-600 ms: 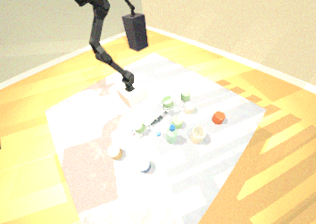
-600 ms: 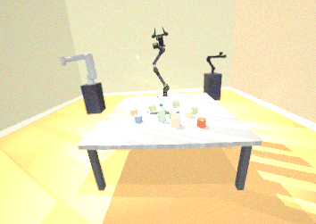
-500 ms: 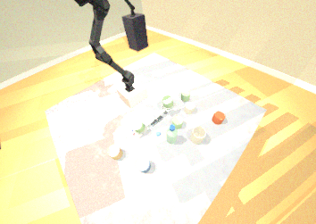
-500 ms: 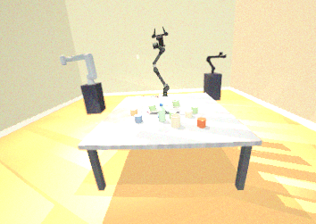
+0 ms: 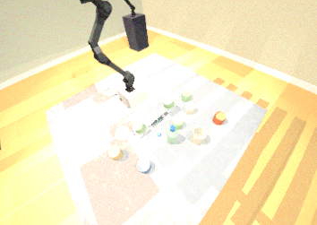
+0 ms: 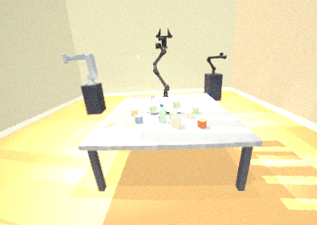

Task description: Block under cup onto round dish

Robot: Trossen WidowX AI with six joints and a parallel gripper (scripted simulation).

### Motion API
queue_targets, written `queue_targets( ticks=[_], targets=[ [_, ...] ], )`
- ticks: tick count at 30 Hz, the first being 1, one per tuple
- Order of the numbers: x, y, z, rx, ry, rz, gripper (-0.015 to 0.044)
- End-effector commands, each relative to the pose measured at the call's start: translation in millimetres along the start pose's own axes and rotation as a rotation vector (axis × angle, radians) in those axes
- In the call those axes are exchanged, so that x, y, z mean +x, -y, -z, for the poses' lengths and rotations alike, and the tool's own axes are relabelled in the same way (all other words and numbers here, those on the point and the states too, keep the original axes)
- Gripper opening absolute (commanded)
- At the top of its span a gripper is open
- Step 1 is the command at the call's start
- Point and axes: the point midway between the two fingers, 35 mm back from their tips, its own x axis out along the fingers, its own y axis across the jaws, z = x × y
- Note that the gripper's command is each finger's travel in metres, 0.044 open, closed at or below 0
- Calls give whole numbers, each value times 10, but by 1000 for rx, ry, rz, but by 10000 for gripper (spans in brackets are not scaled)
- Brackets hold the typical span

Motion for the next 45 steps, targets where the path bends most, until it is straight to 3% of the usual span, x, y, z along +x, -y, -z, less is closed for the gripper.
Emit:
queue_targets(
  ticks=[1, 22, 45],
  targets=[
    [-62, 176, 71, -105, -33, 53, 440],
    [-573, 1235, -8, -722, -176, 395, 440],
    [-1560, 2125, -931, -1325, -292, 887, 440]
  ],
)
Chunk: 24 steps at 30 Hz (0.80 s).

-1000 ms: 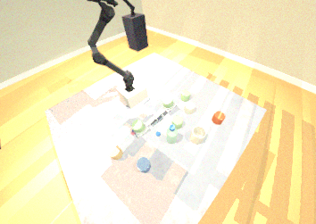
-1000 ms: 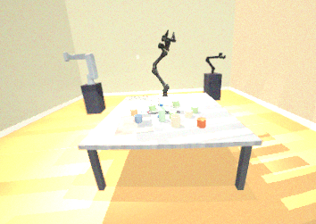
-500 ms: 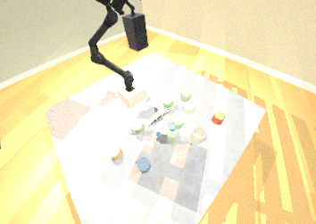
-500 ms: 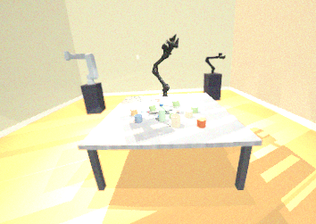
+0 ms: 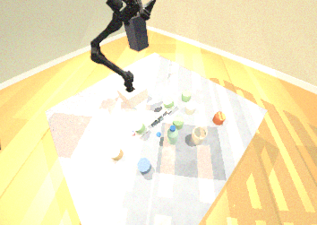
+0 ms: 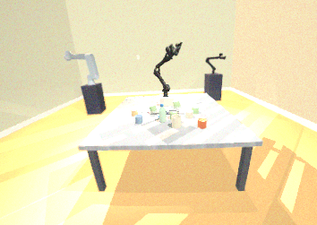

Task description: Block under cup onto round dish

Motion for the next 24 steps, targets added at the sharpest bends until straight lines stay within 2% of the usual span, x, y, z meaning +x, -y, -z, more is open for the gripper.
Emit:
queue_targets(
  ticks=[1, 13, 24],
  targets=[
    [-26, 265, 146, -83, -43, 79, 440],
    [-281, 1202, 473, -329, -185, 368, 440],
    [-785, 2080, 687, -494, -352, 652, 440]
  ],
)
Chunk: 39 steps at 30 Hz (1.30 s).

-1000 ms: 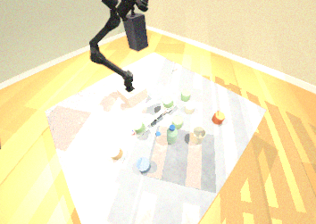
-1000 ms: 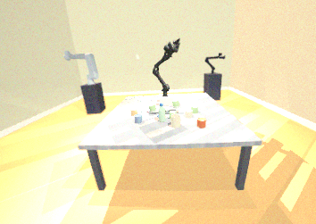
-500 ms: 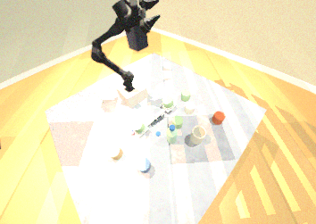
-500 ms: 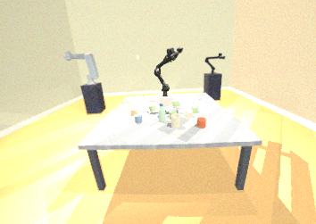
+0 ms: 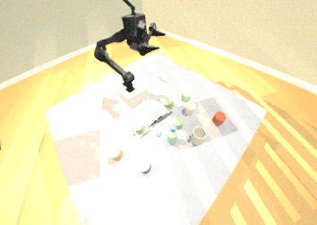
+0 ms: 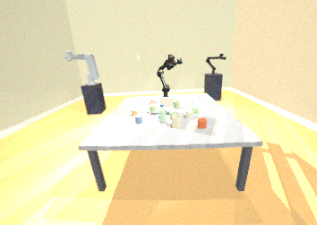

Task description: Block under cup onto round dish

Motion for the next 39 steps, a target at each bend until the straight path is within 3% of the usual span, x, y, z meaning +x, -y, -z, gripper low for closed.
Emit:
queue_targets(
  ticks=[1, 13, 25, 32, 39],
  targets=[
    [18, 260, 252, -49, -73, 80, 440],
    [-170, 1144, 1041, -157, -334, 349, 440],
    [-699, 1860, 1897, -160, -649, 567, 440],
    [-726, 1901, 1935, -175, -682, 574, 440],
    [-638, 2047, 1857, -353, -840, 534, 440]
  ],
)
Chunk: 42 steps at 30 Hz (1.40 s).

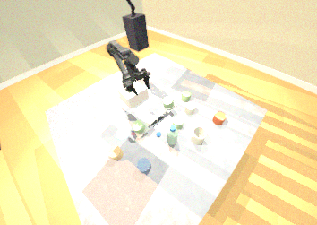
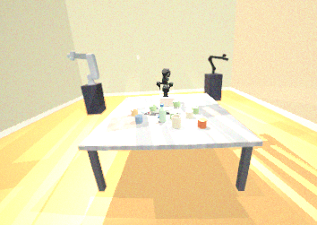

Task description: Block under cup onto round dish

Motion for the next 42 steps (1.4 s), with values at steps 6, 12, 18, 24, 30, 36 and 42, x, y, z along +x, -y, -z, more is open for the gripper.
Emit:
queue_targets(
  ticks=[6, 12, 18, 24, 30, 36, 42],
  targets=[
    [132, 162, -139, -251, -120, -5, 440],
    [284, 303, -209, -418, -208, -32, 440],
    [452, 437, -232, -499, -276, -67, 440],
    [608, 570, -246, -626, -339, -114, 440],
    [781, 715, -239, -774, -403, -179, 440],
    [963, 860, -207, -919, -453, -261, 440],
    [1145, 996, -156, -1068, -479, -359, 440]
  ],
)
